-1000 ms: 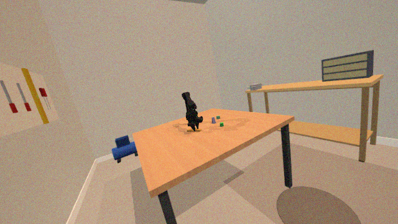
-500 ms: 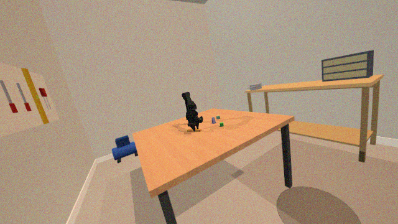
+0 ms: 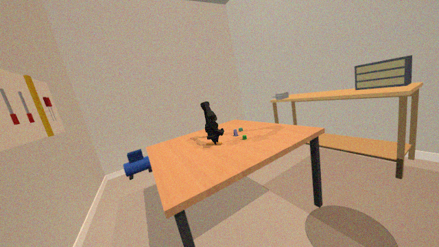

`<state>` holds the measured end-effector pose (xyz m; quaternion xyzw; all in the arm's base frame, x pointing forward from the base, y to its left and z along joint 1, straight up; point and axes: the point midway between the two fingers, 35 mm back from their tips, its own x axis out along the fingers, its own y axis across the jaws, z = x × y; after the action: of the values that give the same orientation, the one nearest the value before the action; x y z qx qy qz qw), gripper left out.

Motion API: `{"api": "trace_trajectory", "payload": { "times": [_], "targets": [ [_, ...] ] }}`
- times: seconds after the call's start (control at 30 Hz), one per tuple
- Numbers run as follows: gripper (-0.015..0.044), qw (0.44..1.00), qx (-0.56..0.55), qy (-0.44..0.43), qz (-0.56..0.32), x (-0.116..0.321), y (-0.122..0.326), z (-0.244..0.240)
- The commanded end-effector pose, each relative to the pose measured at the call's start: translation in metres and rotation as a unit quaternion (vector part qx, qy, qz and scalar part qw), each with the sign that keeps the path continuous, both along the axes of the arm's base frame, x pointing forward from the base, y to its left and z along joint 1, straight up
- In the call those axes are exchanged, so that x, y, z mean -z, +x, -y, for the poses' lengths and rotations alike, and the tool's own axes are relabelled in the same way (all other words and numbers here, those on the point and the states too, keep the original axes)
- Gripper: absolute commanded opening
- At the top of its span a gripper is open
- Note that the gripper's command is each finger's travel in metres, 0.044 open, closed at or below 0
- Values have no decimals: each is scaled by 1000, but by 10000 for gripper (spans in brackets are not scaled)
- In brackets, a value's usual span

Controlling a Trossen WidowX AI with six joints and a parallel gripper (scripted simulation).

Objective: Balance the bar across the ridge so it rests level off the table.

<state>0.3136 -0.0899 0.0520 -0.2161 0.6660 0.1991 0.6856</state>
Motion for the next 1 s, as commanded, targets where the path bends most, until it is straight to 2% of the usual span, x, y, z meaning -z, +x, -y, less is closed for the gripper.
{"api": "trace_trajectory", "payload": {
  "times": [0.0,0.1,0.97],
  "targets": [
    [78,1000,0,0,0,0,0,0],
    [0,1000,0,0,0,-6,1,0],
    [0,1000,1,2,-1,-73,4,0]
  ]
}}
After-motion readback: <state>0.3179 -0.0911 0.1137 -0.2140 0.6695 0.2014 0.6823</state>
